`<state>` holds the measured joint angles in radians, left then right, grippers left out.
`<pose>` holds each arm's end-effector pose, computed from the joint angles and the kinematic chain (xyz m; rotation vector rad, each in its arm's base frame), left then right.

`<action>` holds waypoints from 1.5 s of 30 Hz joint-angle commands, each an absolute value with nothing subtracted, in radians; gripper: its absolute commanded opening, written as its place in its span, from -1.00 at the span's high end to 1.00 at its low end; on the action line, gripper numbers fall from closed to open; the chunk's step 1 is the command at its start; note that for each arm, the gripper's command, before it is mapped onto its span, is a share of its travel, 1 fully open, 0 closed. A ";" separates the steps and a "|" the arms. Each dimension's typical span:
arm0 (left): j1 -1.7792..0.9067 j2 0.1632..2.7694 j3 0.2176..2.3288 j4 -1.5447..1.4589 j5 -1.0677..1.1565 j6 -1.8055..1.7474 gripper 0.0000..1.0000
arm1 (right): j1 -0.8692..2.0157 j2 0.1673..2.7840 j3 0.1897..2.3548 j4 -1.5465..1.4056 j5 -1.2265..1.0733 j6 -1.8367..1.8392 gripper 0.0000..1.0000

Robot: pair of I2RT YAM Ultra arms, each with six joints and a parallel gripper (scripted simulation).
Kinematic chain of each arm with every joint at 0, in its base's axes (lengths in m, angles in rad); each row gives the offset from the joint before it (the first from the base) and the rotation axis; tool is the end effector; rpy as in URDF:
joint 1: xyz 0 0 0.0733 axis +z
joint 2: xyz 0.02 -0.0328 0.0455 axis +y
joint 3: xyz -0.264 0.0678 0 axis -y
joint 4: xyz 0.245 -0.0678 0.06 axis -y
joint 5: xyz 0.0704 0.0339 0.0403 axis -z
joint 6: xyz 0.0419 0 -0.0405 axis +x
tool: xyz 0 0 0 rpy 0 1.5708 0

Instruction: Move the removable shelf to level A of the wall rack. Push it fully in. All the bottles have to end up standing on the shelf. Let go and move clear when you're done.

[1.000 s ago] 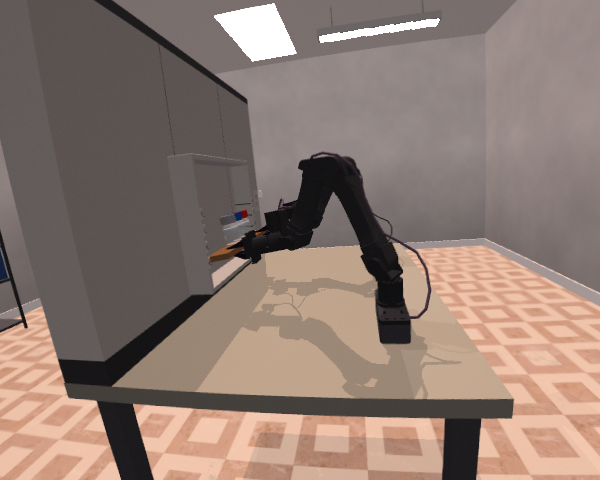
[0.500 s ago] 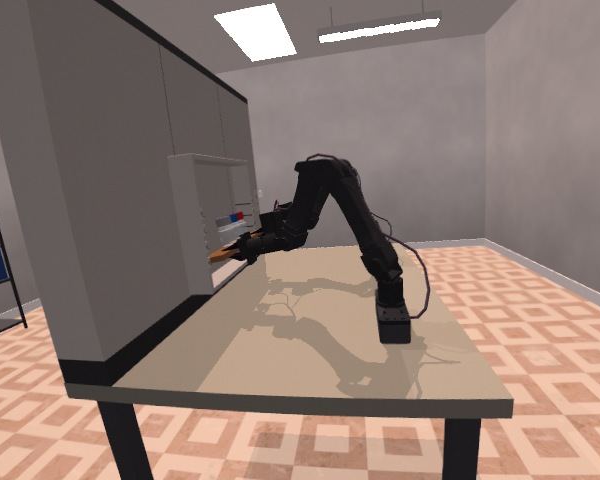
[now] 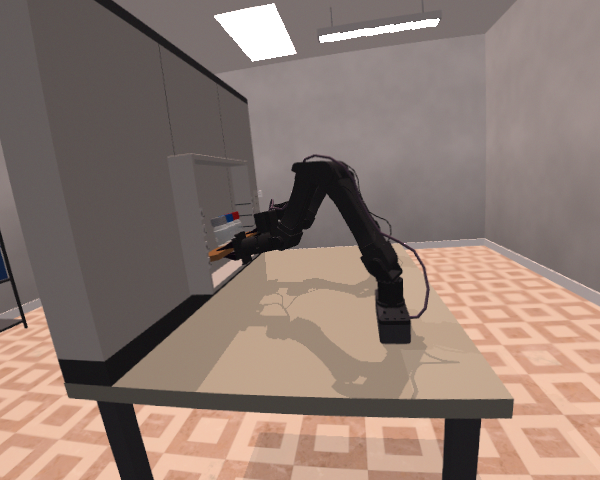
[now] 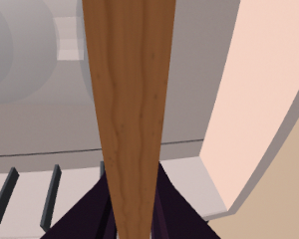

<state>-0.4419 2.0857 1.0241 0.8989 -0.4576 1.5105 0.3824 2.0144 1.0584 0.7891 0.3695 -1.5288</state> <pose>0.3956 -0.1655 0.1462 1.3145 1.3262 1.1593 0.4056 0.1480 0.1733 -1.3420 1.3064 -1.1388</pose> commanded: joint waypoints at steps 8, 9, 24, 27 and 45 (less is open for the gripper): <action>-0.419 2.088 1.121 0.963 -0.448 1.569 1.00 | 0.358 2.004 1.156 0.845 0.360 -1.571 1.00; -0.418 2.090 1.126 0.960 -0.447 1.569 1.00 | 0.357 2.007 1.162 0.843 0.359 -1.571 1.00; -0.409 2.110 1.172 0.934 -0.438 1.568 1.00 | 0.349 2.030 1.210 0.818 0.352 -1.571 1.00; -0.409 2.108 1.172 0.931 -0.438 1.568 1.00 | 0.349 2.029 1.211 0.815 0.352 -1.571 1.00; -0.409 2.098 1.176 0.918 -0.439 1.569 1.00 | 0.349 2.019 1.217 0.800 0.352 -1.571 1.00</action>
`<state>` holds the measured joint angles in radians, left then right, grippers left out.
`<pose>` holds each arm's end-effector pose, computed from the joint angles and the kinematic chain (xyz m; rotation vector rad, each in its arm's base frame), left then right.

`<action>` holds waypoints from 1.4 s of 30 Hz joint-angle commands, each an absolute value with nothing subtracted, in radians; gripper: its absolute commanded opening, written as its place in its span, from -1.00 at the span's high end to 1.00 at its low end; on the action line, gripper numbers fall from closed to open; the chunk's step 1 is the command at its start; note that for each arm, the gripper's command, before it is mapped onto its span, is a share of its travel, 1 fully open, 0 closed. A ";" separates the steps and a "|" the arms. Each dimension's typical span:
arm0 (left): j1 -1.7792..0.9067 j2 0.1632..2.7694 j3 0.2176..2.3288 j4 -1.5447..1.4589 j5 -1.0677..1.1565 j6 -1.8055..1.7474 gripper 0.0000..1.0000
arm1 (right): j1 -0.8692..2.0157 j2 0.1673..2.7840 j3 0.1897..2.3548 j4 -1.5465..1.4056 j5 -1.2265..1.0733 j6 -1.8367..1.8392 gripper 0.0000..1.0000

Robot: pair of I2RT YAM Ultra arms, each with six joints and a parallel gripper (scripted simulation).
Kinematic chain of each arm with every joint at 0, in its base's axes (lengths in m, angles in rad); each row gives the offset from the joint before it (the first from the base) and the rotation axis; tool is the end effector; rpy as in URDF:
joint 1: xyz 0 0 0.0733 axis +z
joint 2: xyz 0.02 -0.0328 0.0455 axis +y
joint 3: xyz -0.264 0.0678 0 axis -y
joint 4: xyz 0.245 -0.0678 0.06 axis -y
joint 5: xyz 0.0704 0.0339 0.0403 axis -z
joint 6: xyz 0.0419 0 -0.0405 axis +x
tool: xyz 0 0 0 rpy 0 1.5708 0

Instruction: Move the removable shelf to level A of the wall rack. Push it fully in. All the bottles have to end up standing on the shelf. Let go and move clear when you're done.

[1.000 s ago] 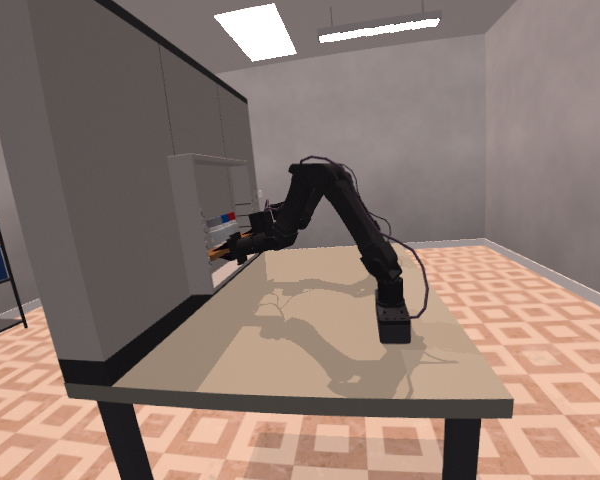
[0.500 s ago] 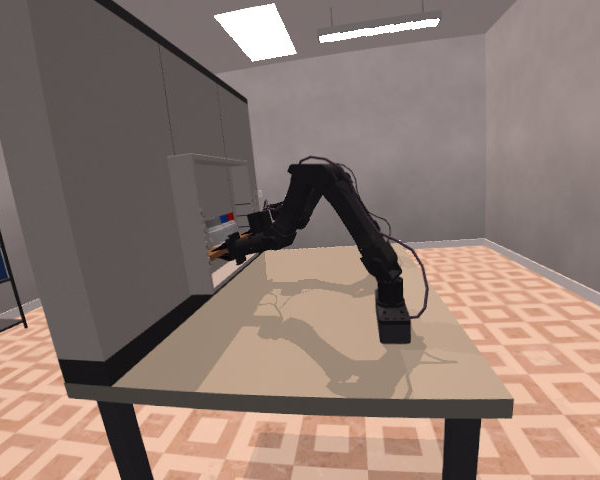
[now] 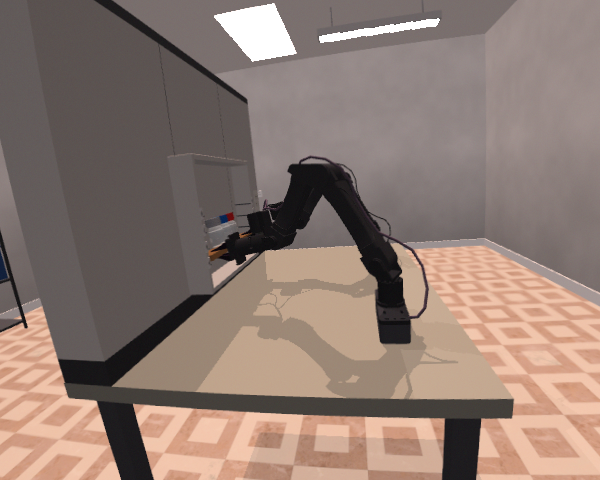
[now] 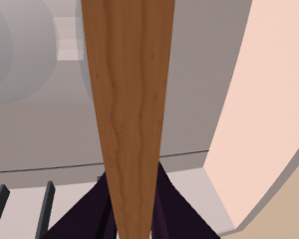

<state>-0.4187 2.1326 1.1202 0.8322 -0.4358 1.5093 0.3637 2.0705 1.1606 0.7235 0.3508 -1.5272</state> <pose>0.4169 -0.1649 0.1466 1.3283 1.3391 1.1537 0.4272 0.1484 0.1734 -1.3576 1.3197 -1.1307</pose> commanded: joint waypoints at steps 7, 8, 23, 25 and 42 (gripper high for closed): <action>-0.409 2.094 1.177 0.913 -0.439 1.569 1.00 | 0.349 2.016 1.219 0.795 0.352 -1.571 1.00; -0.409 2.094 1.178 0.912 -0.439 1.569 1.00 | 0.349 2.016 1.219 0.794 0.352 -1.571 1.00; -0.409 2.084 1.181 0.900 -0.439 1.569 1.00 | 0.350 2.015 1.220 0.792 0.352 -1.570 1.00; -0.409 2.084 1.182 0.899 -0.439 1.569 1.00 | 0.349 2.015 1.220 0.792 0.352 -1.570 1.00; -0.409 2.075 1.186 0.885 -0.439 1.569 1.00 | 0.349 2.015 1.220 0.792 0.352 -1.570 1.00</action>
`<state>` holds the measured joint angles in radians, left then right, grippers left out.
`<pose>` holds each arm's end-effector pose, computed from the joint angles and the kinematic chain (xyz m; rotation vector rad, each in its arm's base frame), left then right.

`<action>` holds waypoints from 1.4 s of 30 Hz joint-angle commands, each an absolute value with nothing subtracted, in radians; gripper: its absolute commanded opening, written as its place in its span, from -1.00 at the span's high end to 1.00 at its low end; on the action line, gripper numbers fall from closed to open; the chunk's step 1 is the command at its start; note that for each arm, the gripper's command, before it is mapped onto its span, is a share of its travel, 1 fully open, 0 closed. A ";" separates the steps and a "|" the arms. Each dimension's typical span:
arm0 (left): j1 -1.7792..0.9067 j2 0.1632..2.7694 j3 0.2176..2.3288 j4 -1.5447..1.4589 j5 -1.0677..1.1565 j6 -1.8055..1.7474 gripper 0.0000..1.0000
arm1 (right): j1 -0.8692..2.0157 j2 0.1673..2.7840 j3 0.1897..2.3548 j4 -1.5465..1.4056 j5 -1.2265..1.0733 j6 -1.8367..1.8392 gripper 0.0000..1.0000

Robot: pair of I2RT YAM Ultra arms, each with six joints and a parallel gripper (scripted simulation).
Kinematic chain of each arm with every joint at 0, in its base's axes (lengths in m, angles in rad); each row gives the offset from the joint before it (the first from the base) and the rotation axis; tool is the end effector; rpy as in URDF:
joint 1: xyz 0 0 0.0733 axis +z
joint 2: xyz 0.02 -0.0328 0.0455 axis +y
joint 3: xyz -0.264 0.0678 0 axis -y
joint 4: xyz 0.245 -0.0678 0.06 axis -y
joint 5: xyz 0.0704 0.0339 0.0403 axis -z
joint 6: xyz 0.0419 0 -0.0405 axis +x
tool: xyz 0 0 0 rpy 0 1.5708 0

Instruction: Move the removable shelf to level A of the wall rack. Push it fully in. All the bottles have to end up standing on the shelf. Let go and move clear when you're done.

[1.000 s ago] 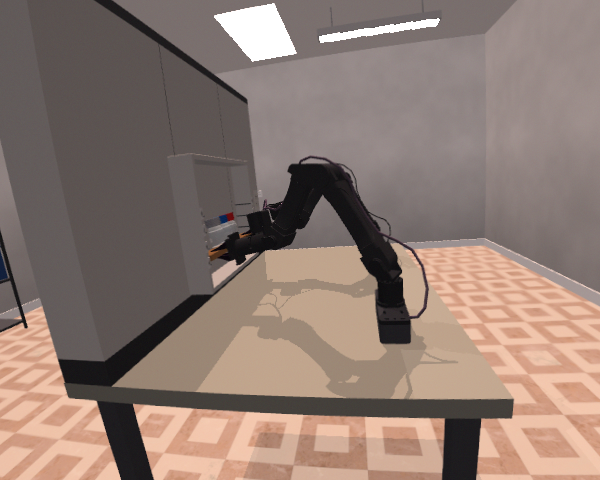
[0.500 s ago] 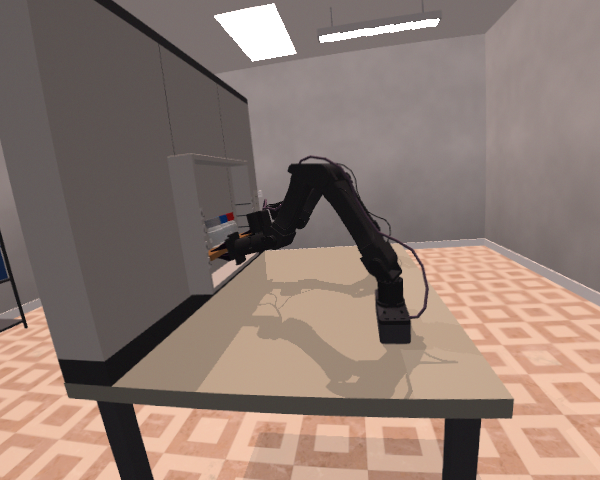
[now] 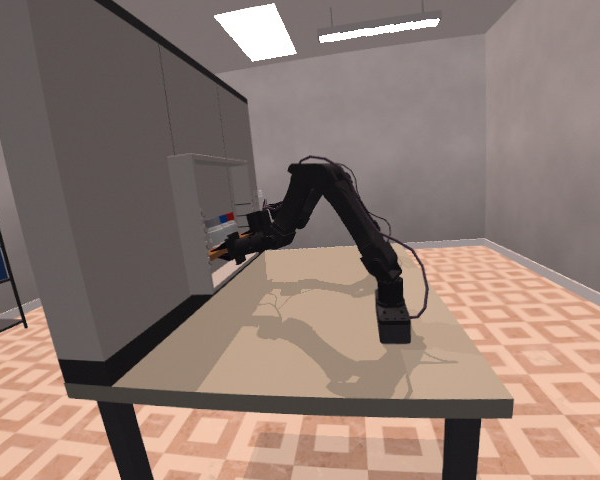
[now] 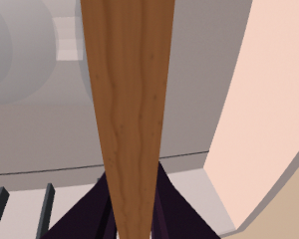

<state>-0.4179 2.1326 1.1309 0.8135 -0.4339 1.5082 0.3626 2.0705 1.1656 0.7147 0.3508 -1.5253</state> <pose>0.4186 -0.1654 0.1477 1.3356 1.3430 1.1507 0.4280 0.1482 0.1740 -1.3591 1.3236 -1.1293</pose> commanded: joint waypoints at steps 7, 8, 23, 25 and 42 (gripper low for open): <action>-0.409 2.074 1.187 0.884 -0.439 1.569 1.00 | 0.349 2.015 1.220 0.792 0.352 -1.570 1.00; -0.409 2.073 1.187 0.883 -0.439 1.569 1.00 | 0.349 2.015 1.220 0.792 0.352 -1.570 1.00; -0.409 2.072 1.187 0.882 -0.439 1.569 1.00 | 0.349 2.015 1.220 0.792 0.352 -1.570 1.00; -0.409 2.072 1.187 0.882 -0.439 1.569 1.00 | 0.349 2.015 1.220 0.792 0.352 -1.570 1.00; -0.408 2.181 1.160 1.008 -0.438 1.564 1.00 | 0.349 2.116 1.181 0.924 0.351 -1.567 1.00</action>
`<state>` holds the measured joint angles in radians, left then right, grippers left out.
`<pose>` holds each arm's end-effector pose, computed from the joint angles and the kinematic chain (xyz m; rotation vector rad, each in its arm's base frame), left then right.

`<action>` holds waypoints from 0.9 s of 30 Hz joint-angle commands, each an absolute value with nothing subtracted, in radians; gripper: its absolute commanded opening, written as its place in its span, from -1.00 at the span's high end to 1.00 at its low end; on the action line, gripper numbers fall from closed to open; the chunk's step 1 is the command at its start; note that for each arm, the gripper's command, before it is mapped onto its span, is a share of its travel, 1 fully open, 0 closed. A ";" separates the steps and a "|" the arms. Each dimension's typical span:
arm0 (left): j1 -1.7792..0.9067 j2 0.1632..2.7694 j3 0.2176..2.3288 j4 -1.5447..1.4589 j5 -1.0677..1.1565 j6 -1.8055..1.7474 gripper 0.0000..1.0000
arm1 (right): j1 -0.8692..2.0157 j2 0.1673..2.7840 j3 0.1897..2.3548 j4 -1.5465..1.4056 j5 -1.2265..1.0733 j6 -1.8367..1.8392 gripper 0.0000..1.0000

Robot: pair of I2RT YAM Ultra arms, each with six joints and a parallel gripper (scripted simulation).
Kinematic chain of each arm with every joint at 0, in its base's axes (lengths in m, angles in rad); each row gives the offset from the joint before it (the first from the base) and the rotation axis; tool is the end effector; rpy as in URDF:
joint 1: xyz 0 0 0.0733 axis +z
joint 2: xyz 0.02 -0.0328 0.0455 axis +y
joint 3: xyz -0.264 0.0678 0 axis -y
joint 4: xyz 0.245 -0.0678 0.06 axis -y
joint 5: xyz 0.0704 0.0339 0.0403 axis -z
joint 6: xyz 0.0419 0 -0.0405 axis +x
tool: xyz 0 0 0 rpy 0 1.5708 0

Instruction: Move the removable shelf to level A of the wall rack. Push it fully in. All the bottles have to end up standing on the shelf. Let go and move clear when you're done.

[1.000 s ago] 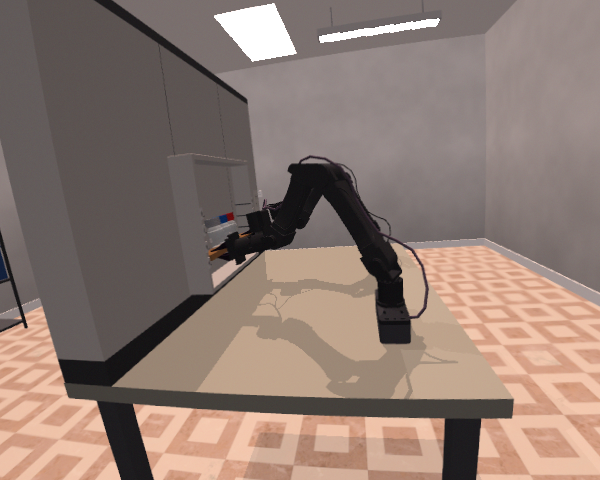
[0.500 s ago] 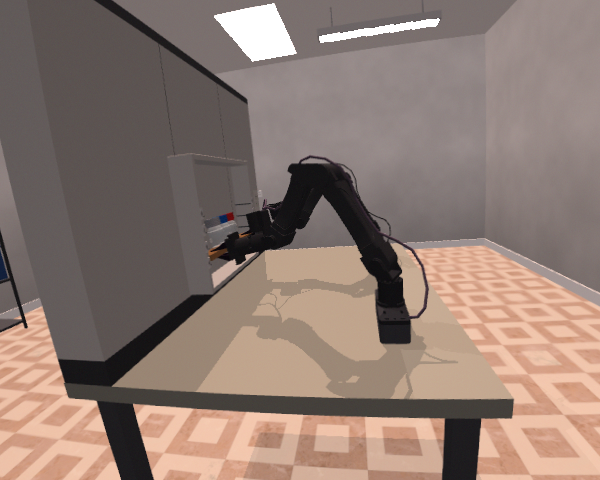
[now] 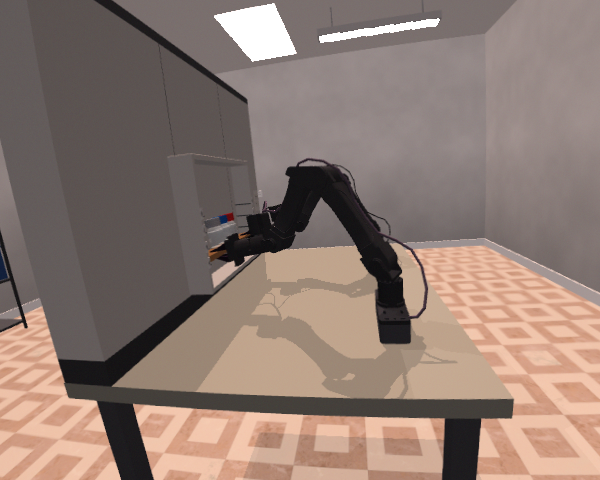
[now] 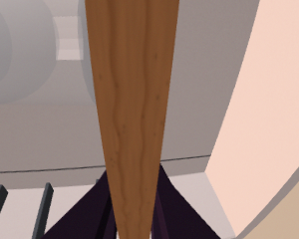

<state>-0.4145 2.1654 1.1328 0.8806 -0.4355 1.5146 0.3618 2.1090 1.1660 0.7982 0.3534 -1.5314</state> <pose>0.4214 -0.1649 0.1413 1.3033 1.3258 1.1641 0.4315 0.1490 0.1664 -1.3198 1.2988 -1.1461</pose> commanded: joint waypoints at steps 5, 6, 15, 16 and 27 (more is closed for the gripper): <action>-0.407 2.257 1.158 1.090 -0.434 1.567 1.00 | 0.348 2.185 1.169 1.008 0.348 -1.568 1.00; -0.407 2.272 1.159 1.106 -0.433 1.567 1.00 | 0.348 2.199 1.167 1.025 0.348 -1.568 1.00; -0.406 2.284 1.162 1.121 -0.432 1.571 1.00 | 0.347 2.210 1.170 1.040 0.346 -1.571 1.00; -0.406 2.285 1.162 1.122 -0.432 1.571 1.00 | 0.347 2.211 1.170 1.041 0.346 -1.571 1.00; -0.406 2.291 1.162 1.128 -0.432 1.571 1.00 | 0.347 2.216 1.169 1.047 0.346 -1.571 1.00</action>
